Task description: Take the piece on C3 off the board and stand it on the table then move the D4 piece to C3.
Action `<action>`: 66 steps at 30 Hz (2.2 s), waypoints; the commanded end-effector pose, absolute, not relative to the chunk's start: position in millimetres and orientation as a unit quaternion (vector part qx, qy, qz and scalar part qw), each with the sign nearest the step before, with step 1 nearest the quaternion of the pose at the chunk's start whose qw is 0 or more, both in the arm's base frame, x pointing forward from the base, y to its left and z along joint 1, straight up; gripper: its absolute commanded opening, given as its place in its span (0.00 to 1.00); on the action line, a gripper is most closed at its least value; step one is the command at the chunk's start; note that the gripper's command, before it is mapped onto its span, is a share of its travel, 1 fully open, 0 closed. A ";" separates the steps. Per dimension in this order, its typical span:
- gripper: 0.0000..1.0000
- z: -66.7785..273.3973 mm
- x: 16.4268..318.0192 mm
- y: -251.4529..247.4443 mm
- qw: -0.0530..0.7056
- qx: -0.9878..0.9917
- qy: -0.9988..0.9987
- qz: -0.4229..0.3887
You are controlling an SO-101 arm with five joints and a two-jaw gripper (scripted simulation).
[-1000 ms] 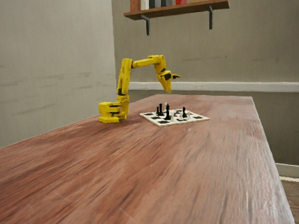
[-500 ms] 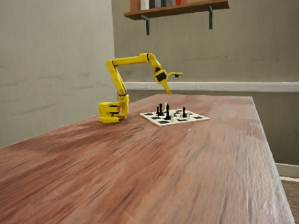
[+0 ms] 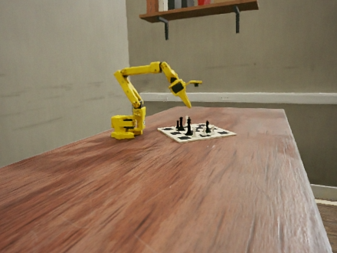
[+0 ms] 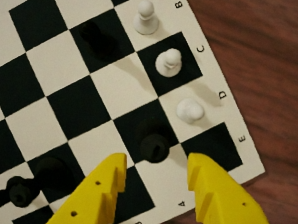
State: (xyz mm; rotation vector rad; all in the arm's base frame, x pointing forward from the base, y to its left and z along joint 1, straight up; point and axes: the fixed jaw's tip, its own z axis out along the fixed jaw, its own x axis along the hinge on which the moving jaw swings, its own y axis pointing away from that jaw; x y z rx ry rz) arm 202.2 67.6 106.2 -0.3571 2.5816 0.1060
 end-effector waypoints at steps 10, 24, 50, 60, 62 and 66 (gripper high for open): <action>0.12 102.1 198.9 63.7 0.267 -0.127 0.955 0.038; 0.12 98.1 199.1 63.8 0.267 -0.127 0.955 0.038; 0.12 50.3 199.9 64.0 0.267 -0.127 0.955 0.038; 0.12 41.9 200.1 64.1 0.267 -0.127 0.955 0.038; 0.12 41.2 200.0 64.1 0.267 -0.127 0.955 0.038; 0.12 40.9 200.0 64.1 0.267 -0.127 0.955 0.038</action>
